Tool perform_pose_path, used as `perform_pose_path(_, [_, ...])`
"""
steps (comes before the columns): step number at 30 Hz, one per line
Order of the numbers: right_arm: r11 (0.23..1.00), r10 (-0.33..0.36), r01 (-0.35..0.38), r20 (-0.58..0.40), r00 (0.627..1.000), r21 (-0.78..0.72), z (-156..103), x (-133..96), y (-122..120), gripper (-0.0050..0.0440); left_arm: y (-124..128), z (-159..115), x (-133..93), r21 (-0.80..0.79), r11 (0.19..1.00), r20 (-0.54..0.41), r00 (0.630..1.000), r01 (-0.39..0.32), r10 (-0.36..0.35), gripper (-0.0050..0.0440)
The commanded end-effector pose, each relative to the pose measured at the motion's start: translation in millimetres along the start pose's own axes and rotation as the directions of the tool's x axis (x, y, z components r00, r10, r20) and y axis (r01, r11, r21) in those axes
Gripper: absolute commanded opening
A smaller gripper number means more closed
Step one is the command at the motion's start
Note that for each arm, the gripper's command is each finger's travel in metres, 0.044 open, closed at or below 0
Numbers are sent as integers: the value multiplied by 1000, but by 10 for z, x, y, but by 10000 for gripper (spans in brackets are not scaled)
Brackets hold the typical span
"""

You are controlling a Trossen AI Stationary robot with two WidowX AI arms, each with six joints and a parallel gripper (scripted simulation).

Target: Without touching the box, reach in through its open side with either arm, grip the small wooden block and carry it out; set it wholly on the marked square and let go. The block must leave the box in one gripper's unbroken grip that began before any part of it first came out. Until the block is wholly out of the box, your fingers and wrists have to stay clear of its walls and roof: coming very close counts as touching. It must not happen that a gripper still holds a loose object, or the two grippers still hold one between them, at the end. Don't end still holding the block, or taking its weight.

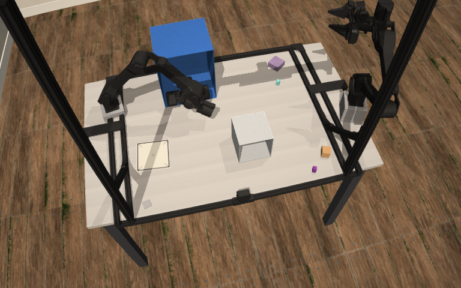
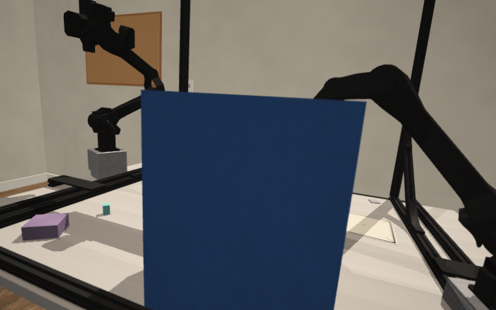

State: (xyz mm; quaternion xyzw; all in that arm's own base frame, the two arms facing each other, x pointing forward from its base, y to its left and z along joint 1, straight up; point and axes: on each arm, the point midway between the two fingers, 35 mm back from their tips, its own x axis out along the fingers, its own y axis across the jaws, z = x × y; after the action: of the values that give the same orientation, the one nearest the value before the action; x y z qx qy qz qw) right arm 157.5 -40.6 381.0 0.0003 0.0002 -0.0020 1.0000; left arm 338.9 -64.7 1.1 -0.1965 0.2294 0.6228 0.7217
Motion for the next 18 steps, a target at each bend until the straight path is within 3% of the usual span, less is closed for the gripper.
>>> perform_pose_path(1, [1000, 4, -4, 0, 1000, -1, -1, 0, 6, 400, -4, 10, 0, 0, 1000, 3, 1000, 4, -4, 229])
perform_pose_path(15, [1000, 4, -4, 0, 1000, -1, -1, 0, 6, 400, -4, 10, 0, 0, 1000, 3, 1000, 4, -4, 149])
perform_pose_path(18, [1000, 4, -4, 0, 1000, -1, -1, 0, 6, 400, -47, -37, -136, -17, 999, -31, 999, 28, -28, 77])
